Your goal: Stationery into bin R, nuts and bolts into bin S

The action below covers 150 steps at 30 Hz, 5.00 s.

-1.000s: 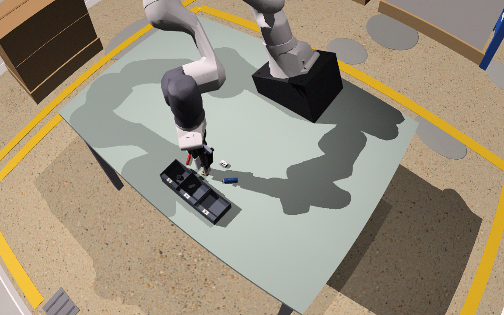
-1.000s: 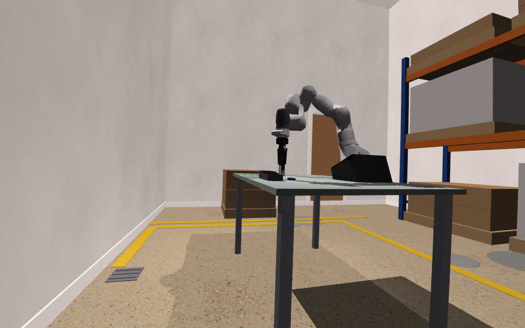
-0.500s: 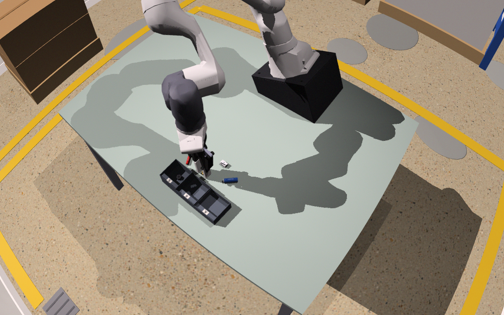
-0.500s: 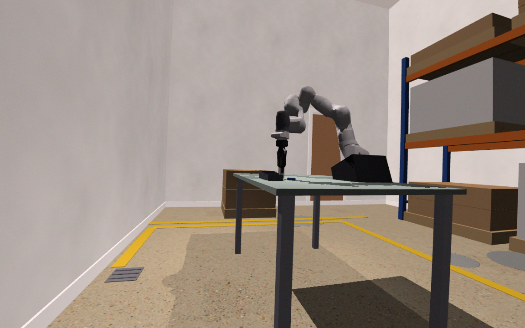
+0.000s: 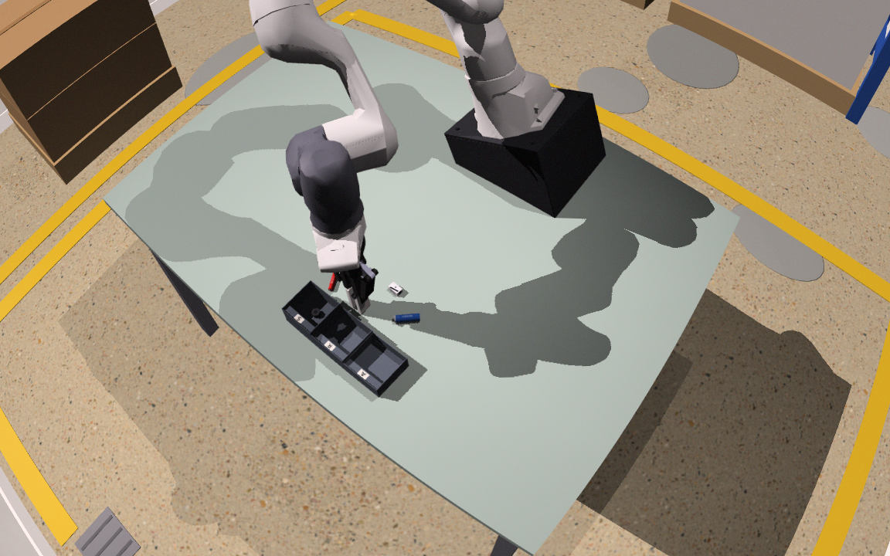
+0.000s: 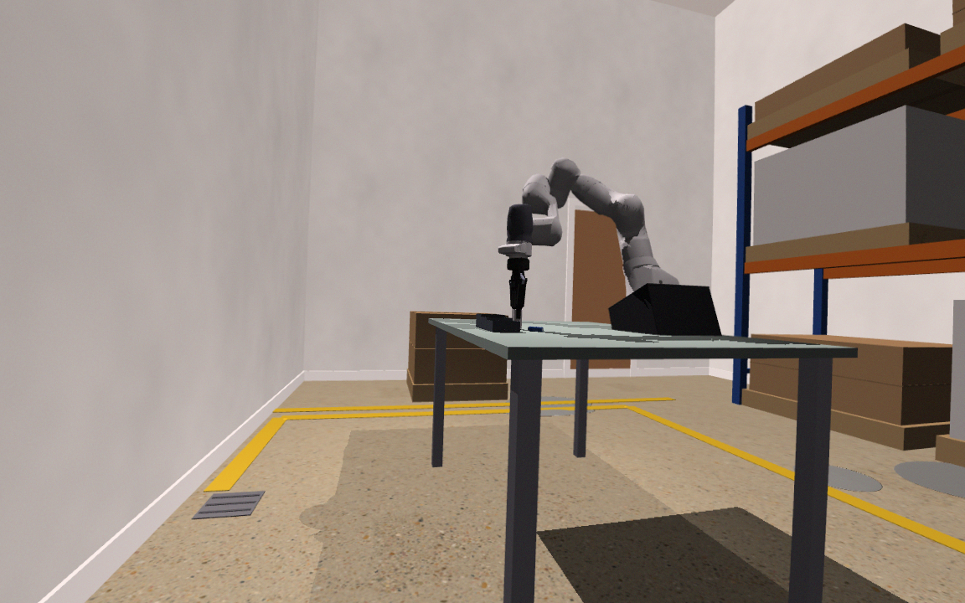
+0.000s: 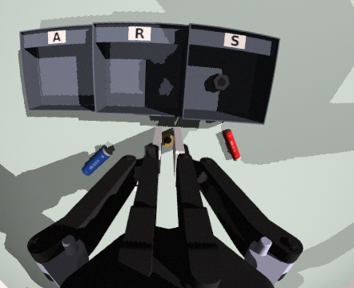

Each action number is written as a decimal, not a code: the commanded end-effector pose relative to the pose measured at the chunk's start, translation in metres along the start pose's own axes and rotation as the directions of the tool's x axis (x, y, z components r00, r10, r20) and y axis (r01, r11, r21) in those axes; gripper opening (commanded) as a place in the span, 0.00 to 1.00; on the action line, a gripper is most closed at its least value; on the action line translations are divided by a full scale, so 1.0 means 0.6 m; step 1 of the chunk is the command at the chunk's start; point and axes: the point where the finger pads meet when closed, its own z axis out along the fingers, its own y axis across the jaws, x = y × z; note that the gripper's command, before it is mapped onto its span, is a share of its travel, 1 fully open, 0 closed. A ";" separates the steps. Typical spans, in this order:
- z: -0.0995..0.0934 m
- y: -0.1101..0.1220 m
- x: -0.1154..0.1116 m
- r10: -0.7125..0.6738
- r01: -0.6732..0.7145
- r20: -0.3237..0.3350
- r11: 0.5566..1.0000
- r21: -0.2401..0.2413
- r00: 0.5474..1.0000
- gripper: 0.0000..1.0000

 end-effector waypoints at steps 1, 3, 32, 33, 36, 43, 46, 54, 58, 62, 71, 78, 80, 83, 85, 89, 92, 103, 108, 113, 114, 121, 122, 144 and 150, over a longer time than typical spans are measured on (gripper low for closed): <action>0.000 -0.001 0.002 0.007 -0.007 -0.004 1.000 0.001 1.000 0.07; 0.000 -0.001 0.002 0.007 -0.007 -0.004 1.000 0.001 1.000 0.07; -0.016 -0.001 0.002 0.007 -0.007 -0.004 1.000 0.001 1.000 0.07; -0.022 -0.001 0.002 0.007 -0.007 -0.004 1.000 0.001 1.000 0.07; -0.039 -0.001 0.002 0.007 -0.007 -0.004 1.000 0.001 1.000 0.07; -0.072 -0.001 0.002 0.007 -0.007 -0.004 1.000 0.001 1.000 0.07; -0.083 -0.001 0.002 0.007 -0.007 -0.004 1.000 0.001 1.000 0.07; -0.100 -0.001 0.002 0.007 -0.007 -0.004 1.000 0.001 1.000 0.07; -0.100 -0.001 0.002 0.007 -0.007 -0.004 1.000 0.001 1.000 0.07; -0.100 -0.001 0.002 0.007 -0.007 -0.004 1.000 0.001 1.000 0.07; -0.100 -0.001 0.002 0.007 -0.007 -0.004 1.000 0.001 1.000 0.07; -0.100 -0.001 0.002 0.007 -0.007 -0.004 1.000 0.001 1.000 0.07; -0.100 -0.001 0.002 0.007 -0.007 -0.004 1.000 0.001 1.000 0.07; -0.100 -0.001 0.002 0.007 -0.007 -0.004 1.000 0.001 1.000 0.07; -0.100 -0.001 0.002 0.007 -0.007 -0.004 1.000 0.001 1.000 0.07; -0.100 -0.001 0.002 0.007 -0.007 -0.004 1.000 0.001 1.000 0.07; -0.100 -0.001 0.002 0.007 -0.007 -0.004 1.000 0.001 1.000 0.07; -0.100 -0.001 0.002 0.007 -0.007 -0.004 1.000 0.001 1.000 0.07; -0.100 -0.001 0.002 0.007 -0.007 -0.004 1.000 0.001 1.000 0.07; -0.100 -0.001 0.002 0.007 -0.007 -0.004 1.000 0.001 1.000 0.07; -0.100 -0.001 0.002 0.007 -0.007 -0.004 1.000 0.001 1.000 0.07; -0.100 -0.001 0.002 0.007 -0.007 -0.004 1.000 0.001 1.000 0.07; -0.100 -0.001 0.002 0.007 -0.007 -0.004 1.000 0.001 1.000 0.07; -0.100 -0.001 0.002 0.007 -0.007 -0.004 1.000 0.001 1.000 0.07; -0.100 -0.001 0.002 0.007 -0.007 -0.004 1.000 0.001 1.000 0.07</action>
